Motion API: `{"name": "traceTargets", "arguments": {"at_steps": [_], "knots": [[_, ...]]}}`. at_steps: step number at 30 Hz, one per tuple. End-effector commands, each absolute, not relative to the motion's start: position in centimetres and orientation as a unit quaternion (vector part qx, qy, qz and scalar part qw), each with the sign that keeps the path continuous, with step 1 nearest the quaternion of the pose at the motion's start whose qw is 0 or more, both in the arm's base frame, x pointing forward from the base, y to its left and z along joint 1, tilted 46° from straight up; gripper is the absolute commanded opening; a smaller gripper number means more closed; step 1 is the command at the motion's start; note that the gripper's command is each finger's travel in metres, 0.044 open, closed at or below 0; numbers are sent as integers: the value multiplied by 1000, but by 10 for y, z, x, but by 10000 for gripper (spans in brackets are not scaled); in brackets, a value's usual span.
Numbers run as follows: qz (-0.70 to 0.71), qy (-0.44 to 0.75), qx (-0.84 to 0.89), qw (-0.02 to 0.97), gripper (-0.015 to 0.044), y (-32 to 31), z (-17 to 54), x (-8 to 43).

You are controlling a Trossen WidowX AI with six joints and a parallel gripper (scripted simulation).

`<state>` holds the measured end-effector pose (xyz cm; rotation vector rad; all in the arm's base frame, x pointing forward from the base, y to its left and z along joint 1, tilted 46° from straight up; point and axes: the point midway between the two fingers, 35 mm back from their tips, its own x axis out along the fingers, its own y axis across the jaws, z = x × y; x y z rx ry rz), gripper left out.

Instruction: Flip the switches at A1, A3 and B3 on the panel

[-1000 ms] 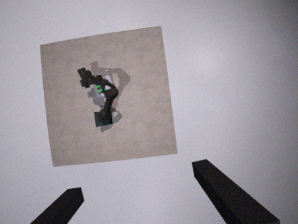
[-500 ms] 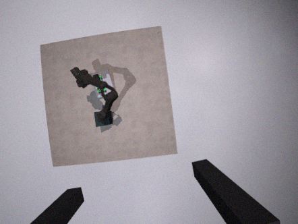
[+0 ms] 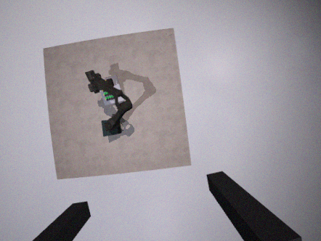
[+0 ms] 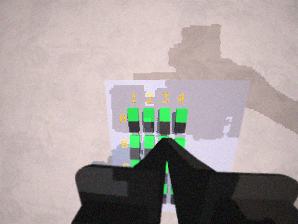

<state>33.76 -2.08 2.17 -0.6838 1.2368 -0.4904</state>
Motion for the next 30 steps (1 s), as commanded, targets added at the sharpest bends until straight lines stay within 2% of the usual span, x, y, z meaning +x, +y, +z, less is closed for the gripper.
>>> {"name": "traceTargets", "arguments": {"at_steps": [1, 30], "knots": [[-222, 564, -316, 730, 0, -33, 11, 337], [-222, 564, -316, 730, 0, -50, -6, 342]]}}
